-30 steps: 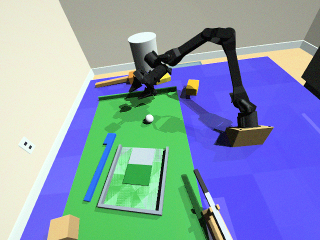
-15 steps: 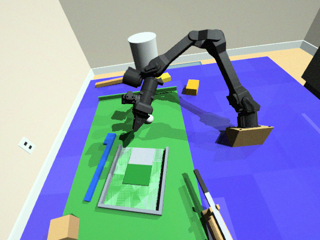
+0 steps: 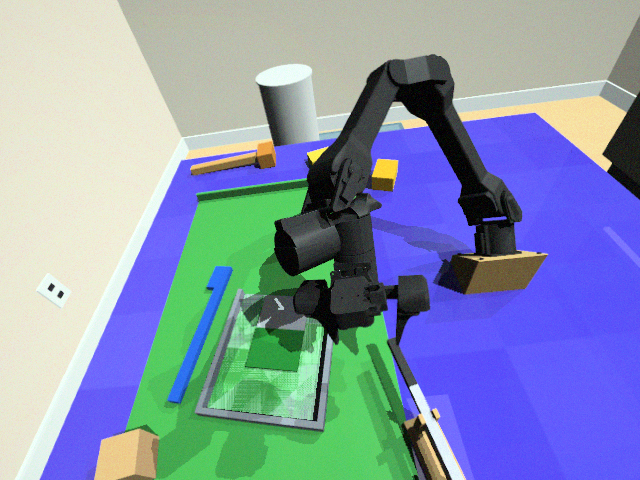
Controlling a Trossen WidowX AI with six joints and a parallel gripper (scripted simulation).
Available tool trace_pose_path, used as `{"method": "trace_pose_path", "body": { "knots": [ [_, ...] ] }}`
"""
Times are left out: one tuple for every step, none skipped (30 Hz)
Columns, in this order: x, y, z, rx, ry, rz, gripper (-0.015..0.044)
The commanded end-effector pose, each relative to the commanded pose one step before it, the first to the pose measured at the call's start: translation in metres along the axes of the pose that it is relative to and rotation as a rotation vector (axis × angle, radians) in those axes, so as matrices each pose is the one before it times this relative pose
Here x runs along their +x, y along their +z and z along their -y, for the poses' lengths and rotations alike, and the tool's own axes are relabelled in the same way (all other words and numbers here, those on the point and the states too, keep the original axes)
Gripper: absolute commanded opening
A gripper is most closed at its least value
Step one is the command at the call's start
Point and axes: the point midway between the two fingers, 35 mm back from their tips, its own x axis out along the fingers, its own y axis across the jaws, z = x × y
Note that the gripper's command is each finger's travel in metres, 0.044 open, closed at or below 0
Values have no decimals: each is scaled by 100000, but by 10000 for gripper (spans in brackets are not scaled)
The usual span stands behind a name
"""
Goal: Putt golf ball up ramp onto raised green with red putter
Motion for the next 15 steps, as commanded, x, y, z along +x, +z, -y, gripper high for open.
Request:
{"method": "trace_pose_path", "body": {
  "knots": [
    [2037,384,-5052,-37617,1862,-21452,440],
    [125,100,-354,-4187,193,-2374,440],
    [40,37,-115,-1397,70,-792,440],
    [0,0,0,0,0,0,440],
    [0,0,0,0,0,0,440],
    [0,0,0,0,0,0,440],
    [0,0,0,0,0,0,440],
    [0,0,0,0,0,0,440],
    [0,0,0,0,0,0,440],
    [0,0,0,0,0,0,440],
    [-19,-65,66,2,-2,-5,440],
    [0,0,0,0,0,0,440],
    [127,-33,5,1,-2,-2,440],
    [210,-55,7,2,-4,-4,440],
    [311,-83,8,3,-5,-7,440]
  ]
}}
